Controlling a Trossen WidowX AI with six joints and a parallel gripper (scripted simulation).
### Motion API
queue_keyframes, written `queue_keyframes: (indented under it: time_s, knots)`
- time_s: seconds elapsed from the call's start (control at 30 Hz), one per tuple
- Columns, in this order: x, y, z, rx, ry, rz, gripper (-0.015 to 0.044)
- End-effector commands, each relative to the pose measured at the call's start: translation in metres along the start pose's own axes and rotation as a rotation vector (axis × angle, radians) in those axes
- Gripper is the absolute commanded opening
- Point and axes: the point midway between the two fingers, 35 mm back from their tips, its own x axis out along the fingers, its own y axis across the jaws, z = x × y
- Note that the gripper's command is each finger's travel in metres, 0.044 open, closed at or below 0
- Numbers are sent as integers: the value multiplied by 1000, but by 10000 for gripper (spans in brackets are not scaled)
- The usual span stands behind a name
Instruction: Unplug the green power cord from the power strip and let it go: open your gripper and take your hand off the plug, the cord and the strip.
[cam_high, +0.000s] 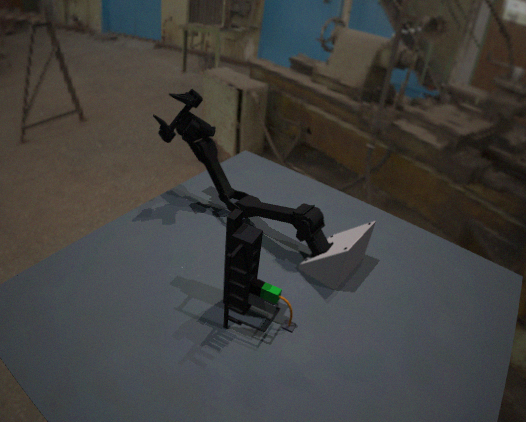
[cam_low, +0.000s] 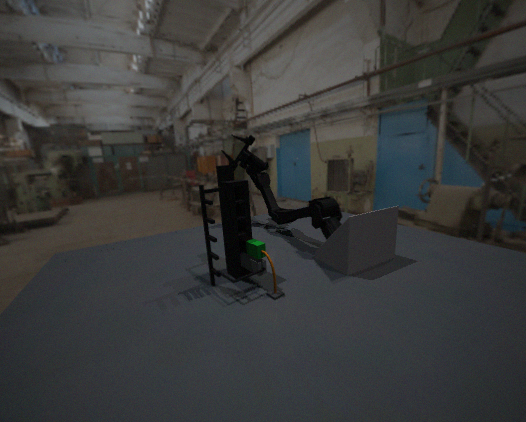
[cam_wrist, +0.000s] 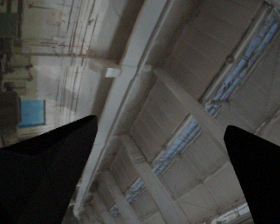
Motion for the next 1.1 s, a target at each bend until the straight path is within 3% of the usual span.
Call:
queue_keyframes:
  time_s: [0.0,0.27,0.67,1.07]
  knots:
    - [1,-3,1,-12,-2,-4,374]
    - [37,-97,60,-632,-124,-101,164]
    - [91,-194,223,-1740,-389,-394,160]
    - [103,-190,388,-2480,-607,-977,160]
